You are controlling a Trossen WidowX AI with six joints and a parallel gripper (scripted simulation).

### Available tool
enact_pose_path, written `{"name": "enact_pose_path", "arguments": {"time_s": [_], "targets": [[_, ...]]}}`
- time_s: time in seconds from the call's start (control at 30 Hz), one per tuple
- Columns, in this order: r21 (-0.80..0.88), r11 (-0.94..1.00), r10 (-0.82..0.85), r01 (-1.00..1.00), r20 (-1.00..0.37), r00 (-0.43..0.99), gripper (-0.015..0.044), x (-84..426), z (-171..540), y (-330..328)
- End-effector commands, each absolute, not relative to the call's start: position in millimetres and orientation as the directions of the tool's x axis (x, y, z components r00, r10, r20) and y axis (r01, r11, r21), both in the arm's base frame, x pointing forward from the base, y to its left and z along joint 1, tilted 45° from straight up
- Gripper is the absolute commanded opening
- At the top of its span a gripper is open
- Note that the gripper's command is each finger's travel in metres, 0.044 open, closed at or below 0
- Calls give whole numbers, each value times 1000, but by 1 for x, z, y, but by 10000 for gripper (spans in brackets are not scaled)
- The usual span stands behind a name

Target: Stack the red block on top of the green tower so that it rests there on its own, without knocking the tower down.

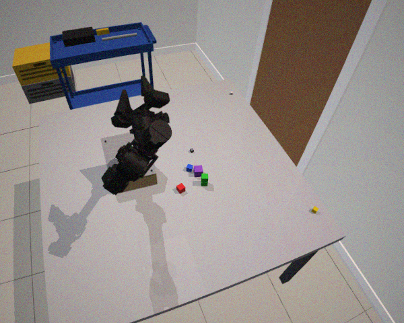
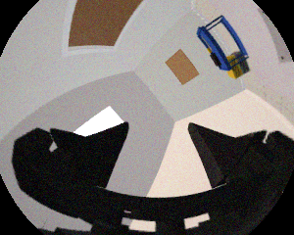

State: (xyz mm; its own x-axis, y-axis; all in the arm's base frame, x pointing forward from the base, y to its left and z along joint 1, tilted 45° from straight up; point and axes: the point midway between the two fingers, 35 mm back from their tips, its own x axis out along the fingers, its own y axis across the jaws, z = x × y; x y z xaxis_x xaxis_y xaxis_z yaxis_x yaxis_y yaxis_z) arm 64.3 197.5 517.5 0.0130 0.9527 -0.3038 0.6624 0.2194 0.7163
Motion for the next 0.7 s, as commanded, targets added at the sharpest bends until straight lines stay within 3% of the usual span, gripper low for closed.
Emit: {"name": "enact_pose_path", "arguments": {"time_s": [0.0, 0.37, 0.67], "targets": [[719, 219, 952, 659, -307, 19, 426, 66, 517, 198], [827, 321, 806, 461, -494, 326, 440, 171, 449, 200], [756, 557, 570, 344, -649, 504, 440, 247, 379, 168]]}}
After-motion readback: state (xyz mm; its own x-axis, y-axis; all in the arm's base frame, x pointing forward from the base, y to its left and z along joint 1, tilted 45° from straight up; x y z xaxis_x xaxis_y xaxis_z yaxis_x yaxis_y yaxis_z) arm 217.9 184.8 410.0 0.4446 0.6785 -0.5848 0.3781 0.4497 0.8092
